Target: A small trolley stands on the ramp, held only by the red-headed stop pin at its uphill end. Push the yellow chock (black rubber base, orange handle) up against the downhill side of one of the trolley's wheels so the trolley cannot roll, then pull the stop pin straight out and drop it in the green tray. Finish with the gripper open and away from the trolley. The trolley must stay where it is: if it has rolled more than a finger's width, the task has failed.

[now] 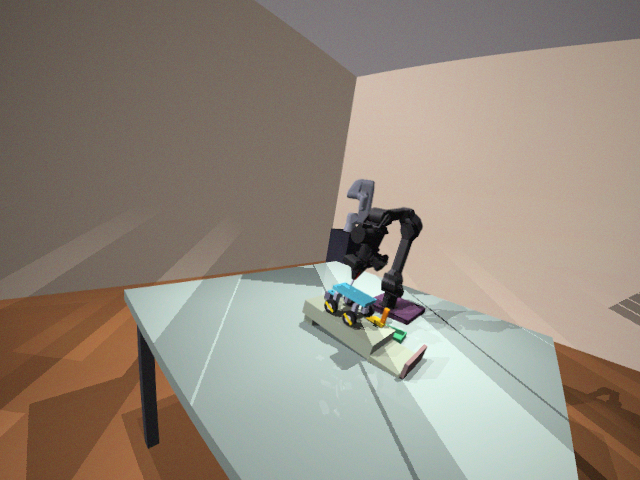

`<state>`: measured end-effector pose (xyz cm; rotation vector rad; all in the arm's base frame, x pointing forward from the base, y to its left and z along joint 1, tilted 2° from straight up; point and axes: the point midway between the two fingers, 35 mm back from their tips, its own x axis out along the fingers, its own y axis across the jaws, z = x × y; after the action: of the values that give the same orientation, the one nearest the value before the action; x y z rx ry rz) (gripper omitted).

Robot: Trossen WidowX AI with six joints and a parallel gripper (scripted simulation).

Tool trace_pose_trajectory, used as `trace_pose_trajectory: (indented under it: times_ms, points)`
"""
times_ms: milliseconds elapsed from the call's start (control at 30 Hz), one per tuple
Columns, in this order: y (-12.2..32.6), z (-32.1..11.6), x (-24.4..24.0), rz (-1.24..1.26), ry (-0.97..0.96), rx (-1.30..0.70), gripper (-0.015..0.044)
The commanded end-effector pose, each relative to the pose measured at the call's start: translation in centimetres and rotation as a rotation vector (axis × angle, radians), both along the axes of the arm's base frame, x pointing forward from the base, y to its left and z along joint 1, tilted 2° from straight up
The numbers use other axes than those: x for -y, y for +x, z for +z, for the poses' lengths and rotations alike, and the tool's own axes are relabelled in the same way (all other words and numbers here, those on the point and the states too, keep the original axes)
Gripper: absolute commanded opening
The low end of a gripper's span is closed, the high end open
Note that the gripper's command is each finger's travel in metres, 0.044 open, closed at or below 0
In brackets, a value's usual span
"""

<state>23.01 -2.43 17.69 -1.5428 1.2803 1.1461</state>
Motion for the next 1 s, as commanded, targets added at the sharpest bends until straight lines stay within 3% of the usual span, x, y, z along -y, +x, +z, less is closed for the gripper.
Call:
trace_pose_trajectory:
  times_ms: [0,967]
  points:
    - [-0.3,-0.2,-1.3,-0.005,-0.004,-0.004,0.0000]
    - [-2.3,-1.4,-11.4,-0.005,0.005,-0.006,0.0000]
